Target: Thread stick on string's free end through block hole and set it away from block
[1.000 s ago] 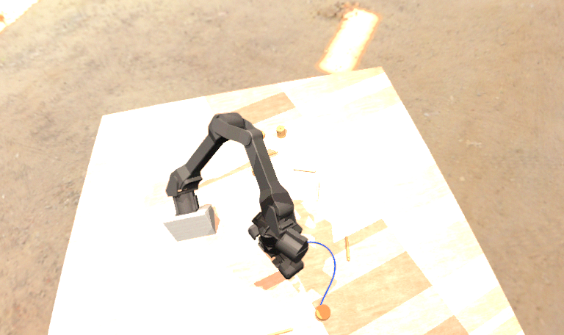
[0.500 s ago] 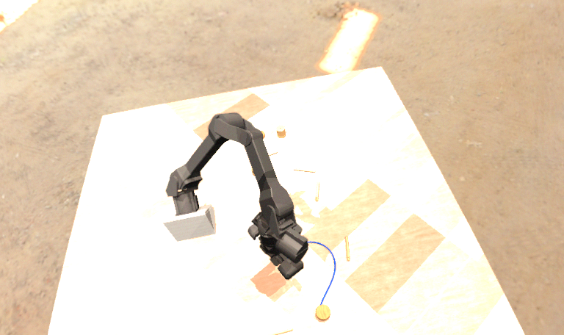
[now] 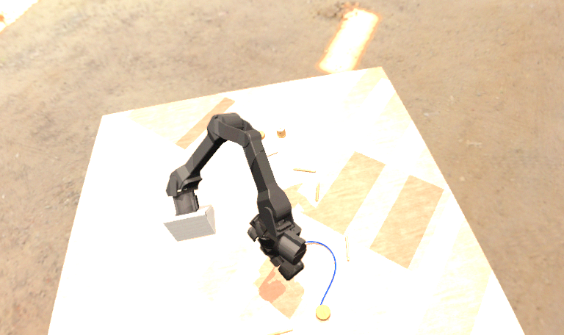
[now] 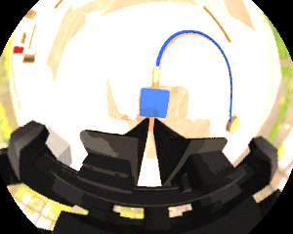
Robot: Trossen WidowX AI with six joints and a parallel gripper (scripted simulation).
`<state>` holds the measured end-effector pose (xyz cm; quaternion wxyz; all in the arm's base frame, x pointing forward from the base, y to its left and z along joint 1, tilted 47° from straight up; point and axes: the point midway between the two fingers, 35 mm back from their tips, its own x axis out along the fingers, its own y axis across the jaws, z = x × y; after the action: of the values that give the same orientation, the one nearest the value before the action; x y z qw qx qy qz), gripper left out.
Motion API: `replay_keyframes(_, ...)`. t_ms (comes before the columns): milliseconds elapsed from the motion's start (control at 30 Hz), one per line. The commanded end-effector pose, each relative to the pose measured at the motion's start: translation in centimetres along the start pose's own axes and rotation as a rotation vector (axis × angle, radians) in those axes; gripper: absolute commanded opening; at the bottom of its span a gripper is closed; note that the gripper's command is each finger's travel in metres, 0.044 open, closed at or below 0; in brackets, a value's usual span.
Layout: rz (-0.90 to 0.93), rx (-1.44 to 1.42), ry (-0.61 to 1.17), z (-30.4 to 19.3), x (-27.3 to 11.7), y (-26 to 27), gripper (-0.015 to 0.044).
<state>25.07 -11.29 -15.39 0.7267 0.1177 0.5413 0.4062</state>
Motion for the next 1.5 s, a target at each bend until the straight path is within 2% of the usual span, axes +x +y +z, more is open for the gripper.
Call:
replay_keyframes(0,0.001,-0.011,-0.001,0.0,0.1,0.0,0.0)
replay_keyframes(1467,-0.043,-0.076,-0.03,-1.0,0.0,-0.9,0.0)
